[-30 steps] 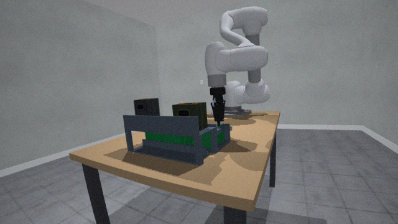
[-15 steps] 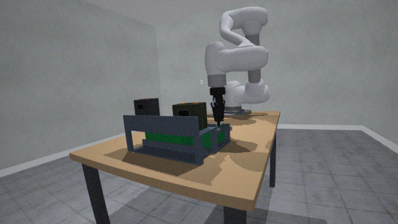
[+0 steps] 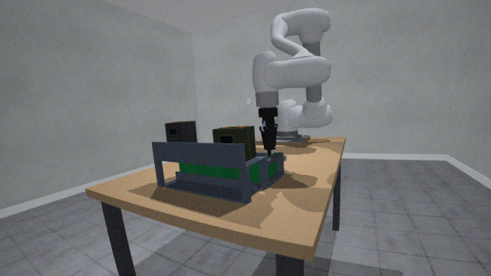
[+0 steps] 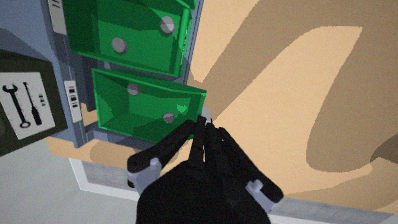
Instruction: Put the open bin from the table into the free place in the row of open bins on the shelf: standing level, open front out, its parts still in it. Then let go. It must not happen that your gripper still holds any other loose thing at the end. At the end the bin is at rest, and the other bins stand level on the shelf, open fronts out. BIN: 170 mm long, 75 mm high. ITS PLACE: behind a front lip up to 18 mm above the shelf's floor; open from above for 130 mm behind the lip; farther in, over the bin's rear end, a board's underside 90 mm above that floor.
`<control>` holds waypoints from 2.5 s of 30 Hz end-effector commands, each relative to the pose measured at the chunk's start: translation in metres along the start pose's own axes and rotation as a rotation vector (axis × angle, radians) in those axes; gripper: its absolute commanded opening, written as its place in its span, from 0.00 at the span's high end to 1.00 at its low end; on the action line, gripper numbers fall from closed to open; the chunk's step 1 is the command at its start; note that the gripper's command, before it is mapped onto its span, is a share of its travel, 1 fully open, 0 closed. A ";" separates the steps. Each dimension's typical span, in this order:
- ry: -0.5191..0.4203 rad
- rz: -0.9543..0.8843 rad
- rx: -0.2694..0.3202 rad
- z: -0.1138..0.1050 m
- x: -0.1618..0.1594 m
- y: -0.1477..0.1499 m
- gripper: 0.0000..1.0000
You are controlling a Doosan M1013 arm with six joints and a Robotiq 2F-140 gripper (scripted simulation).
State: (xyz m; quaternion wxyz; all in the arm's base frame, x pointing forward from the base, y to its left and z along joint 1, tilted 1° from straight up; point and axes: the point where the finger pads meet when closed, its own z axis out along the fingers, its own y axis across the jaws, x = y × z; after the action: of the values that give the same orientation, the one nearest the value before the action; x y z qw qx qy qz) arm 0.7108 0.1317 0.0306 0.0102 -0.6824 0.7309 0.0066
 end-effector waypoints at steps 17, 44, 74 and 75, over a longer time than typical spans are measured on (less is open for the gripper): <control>0.000 0.000 0.000 0.000 0.000 -0.008 1.00; 0.000 0.000 0.000 0.000 0.000 -0.026 1.00; 0.000 0.000 0.000 0.000 0.000 -0.044 1.00; 0.000 0.000 0.000 0.000 0.000 -0.044 1.00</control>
State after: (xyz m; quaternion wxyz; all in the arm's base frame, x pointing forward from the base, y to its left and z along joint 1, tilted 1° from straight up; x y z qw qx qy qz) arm 0.7537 0.1288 0.0308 0.0102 -0.6824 0.7309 0.0066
